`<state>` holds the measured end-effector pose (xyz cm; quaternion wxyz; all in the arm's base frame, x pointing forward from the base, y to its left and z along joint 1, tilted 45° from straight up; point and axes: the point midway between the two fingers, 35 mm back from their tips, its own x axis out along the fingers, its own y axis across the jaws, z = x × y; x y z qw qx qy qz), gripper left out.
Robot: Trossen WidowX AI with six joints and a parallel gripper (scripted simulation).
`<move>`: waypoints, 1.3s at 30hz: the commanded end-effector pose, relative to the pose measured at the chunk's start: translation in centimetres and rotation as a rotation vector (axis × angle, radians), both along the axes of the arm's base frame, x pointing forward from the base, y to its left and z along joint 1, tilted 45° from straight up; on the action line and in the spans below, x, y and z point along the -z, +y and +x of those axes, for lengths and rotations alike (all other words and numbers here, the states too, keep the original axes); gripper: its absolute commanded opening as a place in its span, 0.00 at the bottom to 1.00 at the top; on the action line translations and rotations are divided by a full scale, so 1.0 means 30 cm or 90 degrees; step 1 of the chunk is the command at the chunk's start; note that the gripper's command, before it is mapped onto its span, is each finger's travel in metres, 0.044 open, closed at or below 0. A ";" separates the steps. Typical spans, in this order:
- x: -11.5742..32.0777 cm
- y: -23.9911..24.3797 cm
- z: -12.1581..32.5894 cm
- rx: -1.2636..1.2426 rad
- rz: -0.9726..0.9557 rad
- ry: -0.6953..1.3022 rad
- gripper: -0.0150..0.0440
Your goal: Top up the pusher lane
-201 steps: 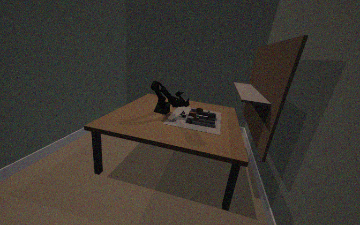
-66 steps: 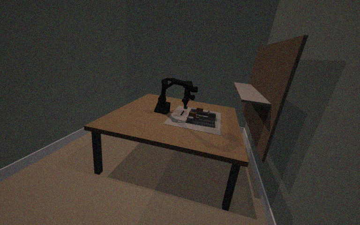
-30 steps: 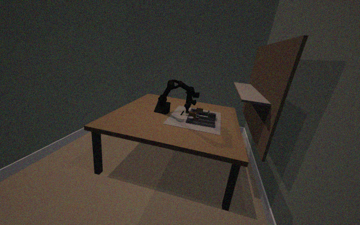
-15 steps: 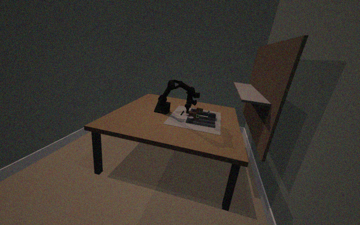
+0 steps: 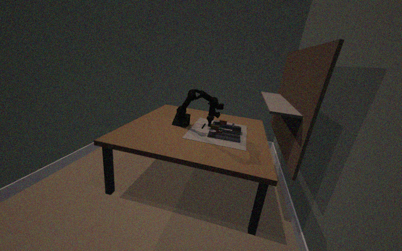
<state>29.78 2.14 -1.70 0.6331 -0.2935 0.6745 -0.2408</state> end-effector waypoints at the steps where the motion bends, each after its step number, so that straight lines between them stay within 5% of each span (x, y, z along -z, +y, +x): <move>1: -0.006 0.004 0.026 -0.005 0.000 -0.012 0.25; 39: -0.007 0.006 0.079 -0.005 0.000 -0.013 0.25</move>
